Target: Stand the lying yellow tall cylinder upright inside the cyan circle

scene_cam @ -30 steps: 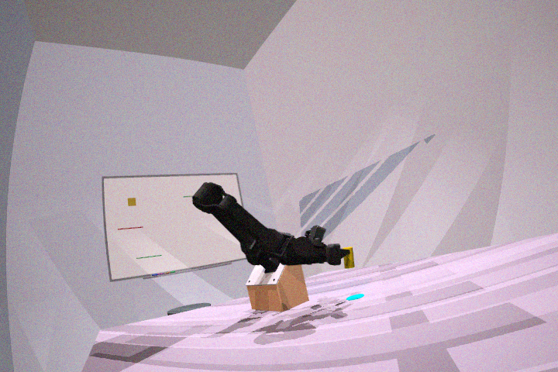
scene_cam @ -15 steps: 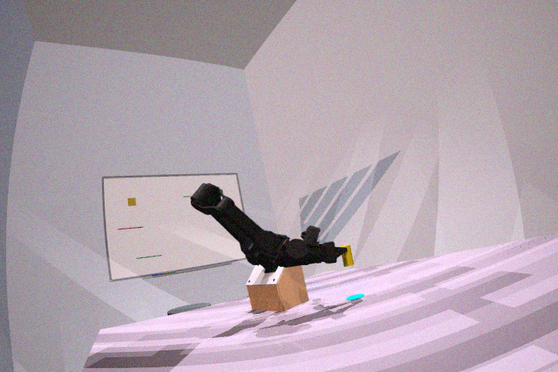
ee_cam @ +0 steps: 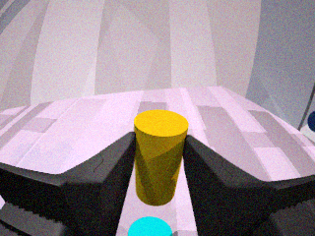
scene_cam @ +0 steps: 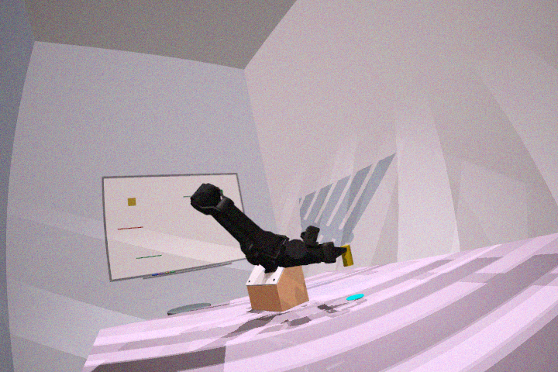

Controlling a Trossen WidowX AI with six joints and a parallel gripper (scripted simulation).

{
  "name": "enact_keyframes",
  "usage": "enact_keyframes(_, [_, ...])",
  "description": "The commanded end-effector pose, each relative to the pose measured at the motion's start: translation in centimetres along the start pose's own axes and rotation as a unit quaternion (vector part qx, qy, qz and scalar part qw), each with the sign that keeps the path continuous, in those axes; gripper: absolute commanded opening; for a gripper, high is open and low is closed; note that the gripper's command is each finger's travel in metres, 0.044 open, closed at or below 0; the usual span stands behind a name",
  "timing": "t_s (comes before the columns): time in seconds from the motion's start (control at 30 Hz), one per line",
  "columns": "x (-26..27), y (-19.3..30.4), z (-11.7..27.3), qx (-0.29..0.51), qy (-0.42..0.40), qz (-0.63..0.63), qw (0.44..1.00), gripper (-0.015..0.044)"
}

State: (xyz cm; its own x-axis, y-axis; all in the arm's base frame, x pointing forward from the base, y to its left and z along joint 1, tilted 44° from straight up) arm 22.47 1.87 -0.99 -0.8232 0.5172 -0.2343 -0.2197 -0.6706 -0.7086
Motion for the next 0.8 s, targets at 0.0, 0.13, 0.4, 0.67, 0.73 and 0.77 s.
enact_keyframes(0.0, [-0.2,0.5,-0.1,0.0,-0.002,0.002,1.0,0.0105])
enact_keyframes(0.13, [-0.6,1.6,-0.2,0.002,-0.003,0.002,1.0,0.0105])
enact_keyframes(0.4, [-1.1,3.8,-0.4,0.005,-0.004,0.003,1.0,0.0105])
enact_keyframes(0.67, [-1.4,6.1,-0.6,0.004,-0.005,0.002,1.0,0.0105])
enact_keyframes(0.73, [-1.4,6.7,-0.6,0.003,-0.004,0.002,1.0,0.0105])
enact_keyframes(0.77, [-1.4,7.0,-0.7,0.003,-0.004,0.002,1.0,0.0105])
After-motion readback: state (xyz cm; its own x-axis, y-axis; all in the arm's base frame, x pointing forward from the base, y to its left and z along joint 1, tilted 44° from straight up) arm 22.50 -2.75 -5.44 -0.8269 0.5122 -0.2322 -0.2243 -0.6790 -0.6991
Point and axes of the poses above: the point midway between the two fingers, 35 mm back from their tips, its own z axis back along the fingers, its own x axis across the jaws, y = z × x, the point moved 4 cm from there along z, back along the fingers, and after that the axes turned 10 degrees about -z, right-handed, at the moved point
